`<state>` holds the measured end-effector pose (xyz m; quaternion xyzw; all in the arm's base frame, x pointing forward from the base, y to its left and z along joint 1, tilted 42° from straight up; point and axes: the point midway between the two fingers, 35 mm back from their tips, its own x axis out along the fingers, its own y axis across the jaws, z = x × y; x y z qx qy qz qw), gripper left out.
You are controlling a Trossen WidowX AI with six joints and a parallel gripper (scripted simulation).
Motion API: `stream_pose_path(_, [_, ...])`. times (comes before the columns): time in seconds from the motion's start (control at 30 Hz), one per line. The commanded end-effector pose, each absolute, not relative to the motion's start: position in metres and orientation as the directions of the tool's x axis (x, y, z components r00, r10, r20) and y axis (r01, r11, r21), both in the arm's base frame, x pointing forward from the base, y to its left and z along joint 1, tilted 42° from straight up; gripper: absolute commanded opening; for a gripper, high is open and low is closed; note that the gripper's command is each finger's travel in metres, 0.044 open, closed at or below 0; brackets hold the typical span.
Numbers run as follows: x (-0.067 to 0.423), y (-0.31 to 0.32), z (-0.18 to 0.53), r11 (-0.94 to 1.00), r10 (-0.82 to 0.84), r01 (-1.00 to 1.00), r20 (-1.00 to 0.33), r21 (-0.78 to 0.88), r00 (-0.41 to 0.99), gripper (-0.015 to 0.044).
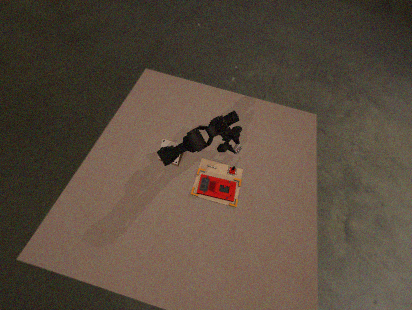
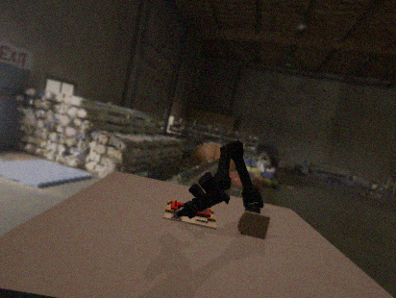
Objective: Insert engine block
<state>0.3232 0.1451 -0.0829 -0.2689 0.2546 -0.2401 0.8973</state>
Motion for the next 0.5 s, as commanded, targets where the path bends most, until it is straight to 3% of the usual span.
stream_pose_path(0.0, [0.322, 0.140, -0.090, 0.736, -0.568, 0.287, -0.329, -0.613, 0.754, 0.0000])
stream_pose_path(0.47, [0.323, 0.126, -0.106, 0.735, -0.569, 0.287, -0.329, -0.614, 0.754, 0.0000])
